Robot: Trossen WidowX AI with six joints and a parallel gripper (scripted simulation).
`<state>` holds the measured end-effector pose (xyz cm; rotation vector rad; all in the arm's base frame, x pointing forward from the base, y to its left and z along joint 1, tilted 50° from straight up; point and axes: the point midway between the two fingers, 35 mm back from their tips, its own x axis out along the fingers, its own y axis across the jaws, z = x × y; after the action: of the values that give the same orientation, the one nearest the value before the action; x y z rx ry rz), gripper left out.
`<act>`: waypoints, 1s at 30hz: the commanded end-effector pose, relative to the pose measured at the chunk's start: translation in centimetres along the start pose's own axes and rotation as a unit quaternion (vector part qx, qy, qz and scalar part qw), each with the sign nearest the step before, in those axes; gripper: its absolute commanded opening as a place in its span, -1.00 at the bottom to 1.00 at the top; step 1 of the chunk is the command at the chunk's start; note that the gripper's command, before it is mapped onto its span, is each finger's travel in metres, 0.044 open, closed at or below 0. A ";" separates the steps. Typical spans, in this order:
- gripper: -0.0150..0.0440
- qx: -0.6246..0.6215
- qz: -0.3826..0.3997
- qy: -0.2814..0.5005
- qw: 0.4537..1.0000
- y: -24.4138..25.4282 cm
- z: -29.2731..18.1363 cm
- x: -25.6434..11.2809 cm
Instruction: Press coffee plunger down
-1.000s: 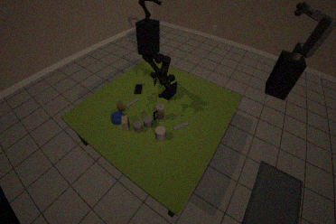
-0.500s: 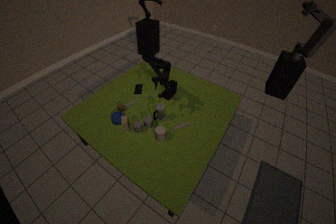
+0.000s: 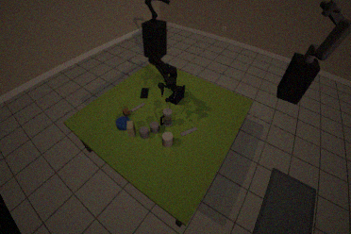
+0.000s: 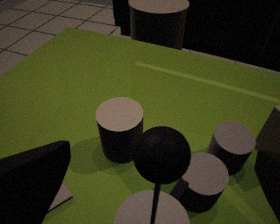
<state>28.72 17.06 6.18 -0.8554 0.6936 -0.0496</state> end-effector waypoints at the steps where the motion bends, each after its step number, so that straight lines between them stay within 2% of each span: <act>1: 1.00 -0.004 0.001 0.002 1.000 0.0 -0.2 0.8; 10: 1.00 -0.004 0.000 0.001 1.000 -0.1 -0.3 2.0; 22: -0.06 -0.004 0.000 0.001 1.000 -0.1 -0.3 2.0; 30: -0.06 -0.004 0.000 0.001 1.000 -0.1 -0.3 2.0</act>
<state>30.18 16.22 5.02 -0.8589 0.6948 -0.0502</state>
